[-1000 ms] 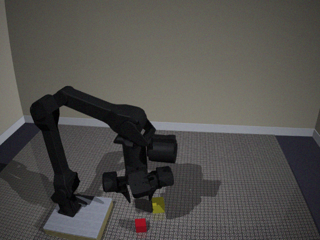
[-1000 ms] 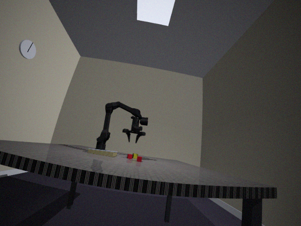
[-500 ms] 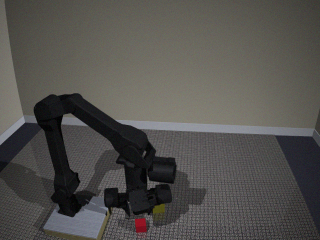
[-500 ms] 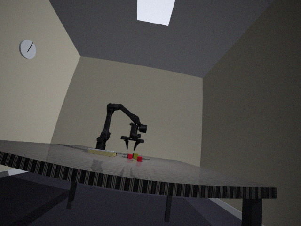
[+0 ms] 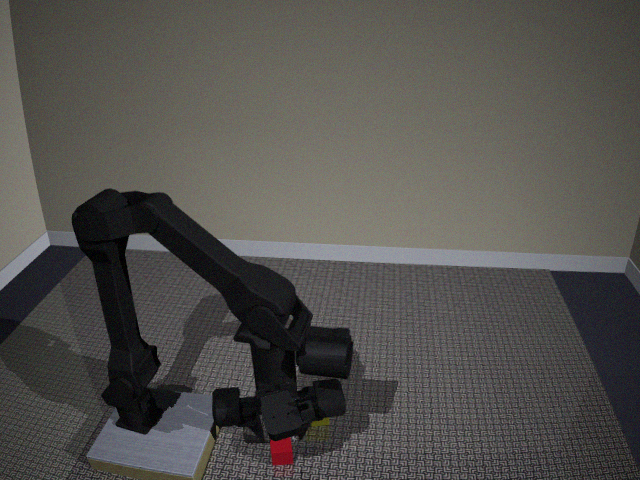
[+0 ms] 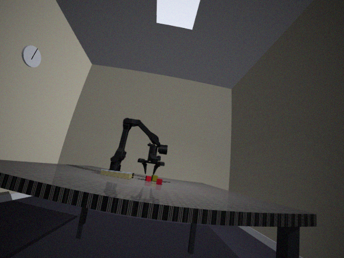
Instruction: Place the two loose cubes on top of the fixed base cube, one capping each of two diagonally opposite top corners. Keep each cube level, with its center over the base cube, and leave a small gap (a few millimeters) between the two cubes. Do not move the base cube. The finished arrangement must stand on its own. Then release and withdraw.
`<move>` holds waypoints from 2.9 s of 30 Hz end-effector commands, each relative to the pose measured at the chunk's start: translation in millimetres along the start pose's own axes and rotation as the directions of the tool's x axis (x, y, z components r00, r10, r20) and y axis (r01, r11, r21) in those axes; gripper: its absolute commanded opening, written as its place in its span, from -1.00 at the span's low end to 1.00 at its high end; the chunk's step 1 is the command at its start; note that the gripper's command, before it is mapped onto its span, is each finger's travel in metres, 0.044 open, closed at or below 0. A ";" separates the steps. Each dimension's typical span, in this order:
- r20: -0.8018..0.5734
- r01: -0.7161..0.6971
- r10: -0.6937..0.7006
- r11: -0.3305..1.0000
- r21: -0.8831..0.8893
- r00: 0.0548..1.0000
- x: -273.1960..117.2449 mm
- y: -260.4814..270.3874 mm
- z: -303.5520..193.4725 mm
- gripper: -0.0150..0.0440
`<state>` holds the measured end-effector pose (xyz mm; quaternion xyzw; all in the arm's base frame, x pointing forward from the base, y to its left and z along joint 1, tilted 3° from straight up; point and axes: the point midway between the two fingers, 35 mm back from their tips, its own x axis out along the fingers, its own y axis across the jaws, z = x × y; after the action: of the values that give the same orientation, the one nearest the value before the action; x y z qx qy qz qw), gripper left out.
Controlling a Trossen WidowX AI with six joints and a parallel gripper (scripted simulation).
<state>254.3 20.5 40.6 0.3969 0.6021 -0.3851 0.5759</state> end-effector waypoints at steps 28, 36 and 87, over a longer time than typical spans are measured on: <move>0.001 0.008 -0.008 1.000 0.005 1.000 21.4 -0.7 0.4 -0.14; 0.001 0.007 -0.007 1.000 0.005 1.000 -2.9 3.0 1.6 -0.14; -0.002 0.002 -0.003 0.879 -0.477 1.000 -58.8 52.1 -40.1 -0.14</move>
<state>283.9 66.7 104.1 0.2639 0.6712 -0.2502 0.6460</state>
